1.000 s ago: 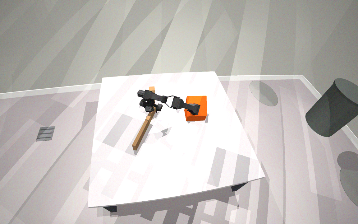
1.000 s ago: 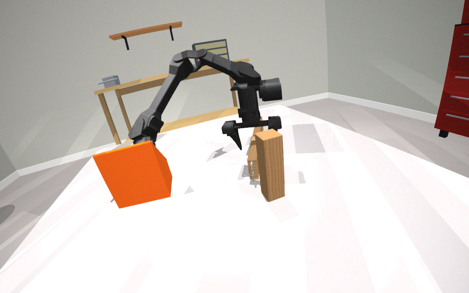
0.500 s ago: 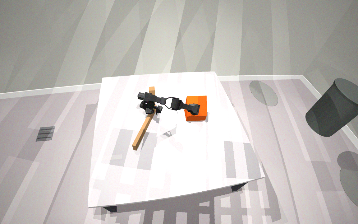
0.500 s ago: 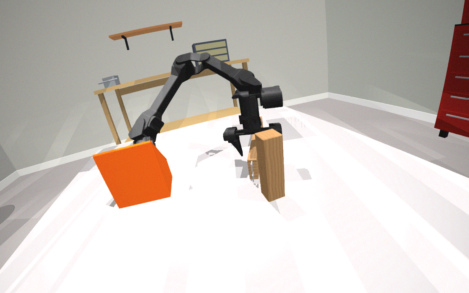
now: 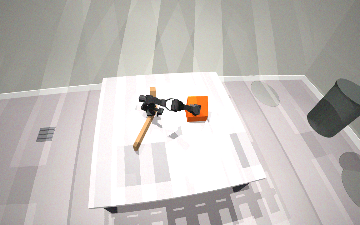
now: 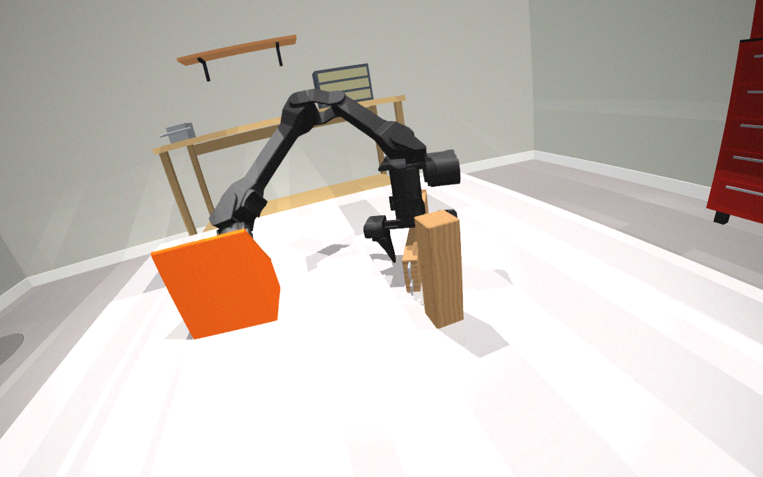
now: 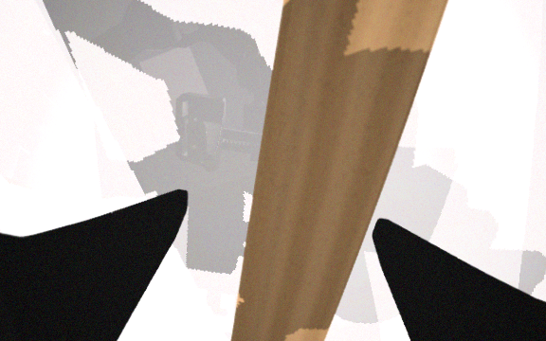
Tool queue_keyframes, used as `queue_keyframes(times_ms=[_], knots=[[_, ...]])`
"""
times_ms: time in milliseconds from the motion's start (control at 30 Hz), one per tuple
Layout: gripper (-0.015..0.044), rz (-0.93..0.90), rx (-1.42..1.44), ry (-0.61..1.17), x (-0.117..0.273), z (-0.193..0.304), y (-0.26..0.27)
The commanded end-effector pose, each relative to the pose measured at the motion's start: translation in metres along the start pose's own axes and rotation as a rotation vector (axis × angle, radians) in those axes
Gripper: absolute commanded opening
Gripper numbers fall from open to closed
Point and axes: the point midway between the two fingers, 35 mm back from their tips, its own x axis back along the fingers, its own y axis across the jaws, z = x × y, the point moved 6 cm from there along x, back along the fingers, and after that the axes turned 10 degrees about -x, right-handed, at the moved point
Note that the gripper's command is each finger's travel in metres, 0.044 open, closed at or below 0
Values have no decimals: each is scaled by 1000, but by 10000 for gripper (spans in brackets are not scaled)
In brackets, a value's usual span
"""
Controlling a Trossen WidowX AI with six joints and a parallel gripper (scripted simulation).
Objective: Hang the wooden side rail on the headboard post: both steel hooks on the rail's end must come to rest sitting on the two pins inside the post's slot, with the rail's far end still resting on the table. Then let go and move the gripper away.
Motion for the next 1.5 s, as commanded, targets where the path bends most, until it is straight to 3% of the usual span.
queue_keyframes(times_ms=[0, 333, 500, 600, 1467], knots=[[361, -5, -9, -5, -3, 1, 0], [99, -5, -9, -5, -3, 1, 0], [65, -5, -9, -5, -3, 1, 0], [0, -5, -9, -5, -3, 1, 0], [0, -4, 162, -6, -2, -3, 3]])
